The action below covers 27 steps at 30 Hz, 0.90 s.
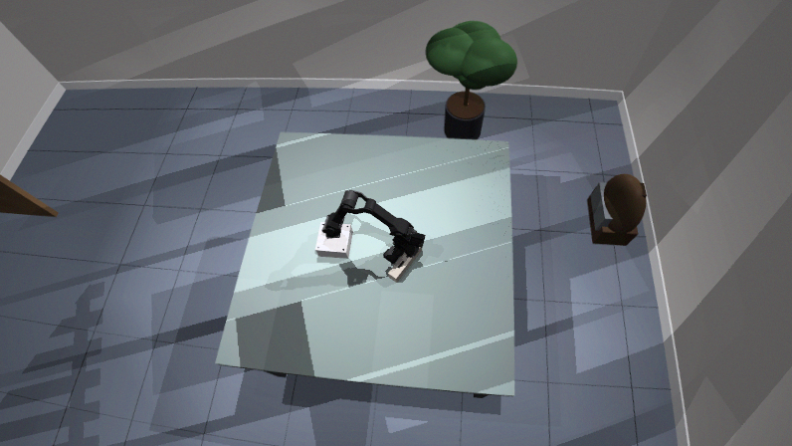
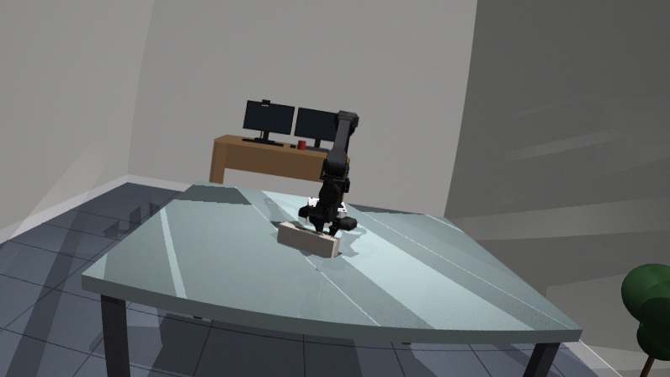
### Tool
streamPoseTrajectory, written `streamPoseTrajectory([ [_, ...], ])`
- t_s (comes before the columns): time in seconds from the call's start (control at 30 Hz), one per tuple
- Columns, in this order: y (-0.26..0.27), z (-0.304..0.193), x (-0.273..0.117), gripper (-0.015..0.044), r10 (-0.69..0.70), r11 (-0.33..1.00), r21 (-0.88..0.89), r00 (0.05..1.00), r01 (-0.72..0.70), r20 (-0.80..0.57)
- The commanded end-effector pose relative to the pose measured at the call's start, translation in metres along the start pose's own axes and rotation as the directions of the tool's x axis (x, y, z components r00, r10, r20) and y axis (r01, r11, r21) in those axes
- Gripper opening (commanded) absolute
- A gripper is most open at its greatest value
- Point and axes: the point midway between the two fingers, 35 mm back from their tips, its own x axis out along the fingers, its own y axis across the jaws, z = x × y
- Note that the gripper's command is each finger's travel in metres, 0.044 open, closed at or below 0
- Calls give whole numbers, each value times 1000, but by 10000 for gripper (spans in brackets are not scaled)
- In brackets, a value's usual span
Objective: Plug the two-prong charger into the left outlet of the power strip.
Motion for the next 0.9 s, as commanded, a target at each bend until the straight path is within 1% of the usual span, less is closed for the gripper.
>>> streamPoseTrajectory([
  [0.0, 1, 6, -1, 0, 6, 1000, -2, 1000, -6, 14],
  [0.87, 1, 16, -2, 0, 6, 1000, -2, 1000, -6, 14],
])
